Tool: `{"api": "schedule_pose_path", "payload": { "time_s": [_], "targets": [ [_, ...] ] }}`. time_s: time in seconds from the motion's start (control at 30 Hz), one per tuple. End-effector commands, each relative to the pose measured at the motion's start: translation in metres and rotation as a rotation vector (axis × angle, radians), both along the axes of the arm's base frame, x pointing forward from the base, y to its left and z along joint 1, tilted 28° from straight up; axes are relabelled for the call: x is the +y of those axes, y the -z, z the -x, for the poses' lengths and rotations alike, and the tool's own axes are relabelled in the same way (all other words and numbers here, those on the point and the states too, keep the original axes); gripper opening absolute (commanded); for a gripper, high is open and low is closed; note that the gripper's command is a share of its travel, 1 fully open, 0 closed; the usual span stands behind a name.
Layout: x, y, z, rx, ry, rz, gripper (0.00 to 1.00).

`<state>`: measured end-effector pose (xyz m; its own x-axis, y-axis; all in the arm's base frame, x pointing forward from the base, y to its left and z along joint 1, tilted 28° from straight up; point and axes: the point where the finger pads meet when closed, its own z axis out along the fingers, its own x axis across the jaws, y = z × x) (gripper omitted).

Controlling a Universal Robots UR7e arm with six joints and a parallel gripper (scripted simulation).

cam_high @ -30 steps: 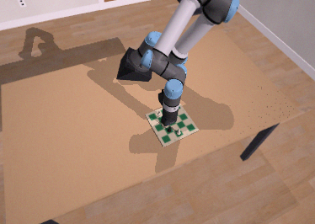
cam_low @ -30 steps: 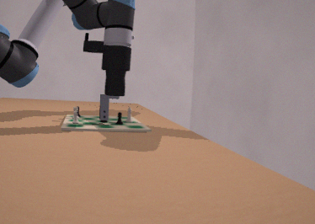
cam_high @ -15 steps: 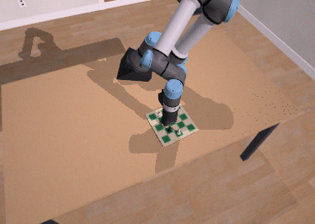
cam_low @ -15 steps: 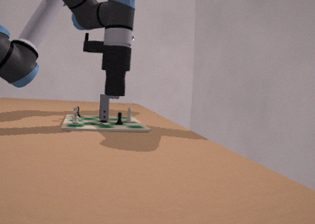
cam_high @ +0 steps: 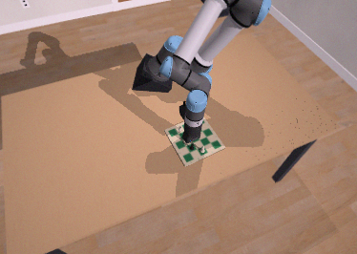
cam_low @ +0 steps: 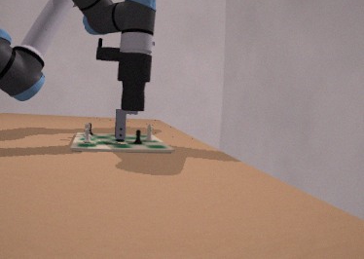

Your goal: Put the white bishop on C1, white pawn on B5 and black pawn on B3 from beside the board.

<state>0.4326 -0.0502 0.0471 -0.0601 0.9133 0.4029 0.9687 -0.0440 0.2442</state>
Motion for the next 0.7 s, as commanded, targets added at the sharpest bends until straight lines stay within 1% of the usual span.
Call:
{"api": "schedule_pose_path", "payload": {
  "time_s": [0.0,0.67],
  "targets": [
    [-0.0001,0.0001,-0.0004,-0.001,0.000,0.001,0.00],
    [0.0012,0.0030,-0.0011,-0.001,0.000,0.001,0.00]
  ]
}}
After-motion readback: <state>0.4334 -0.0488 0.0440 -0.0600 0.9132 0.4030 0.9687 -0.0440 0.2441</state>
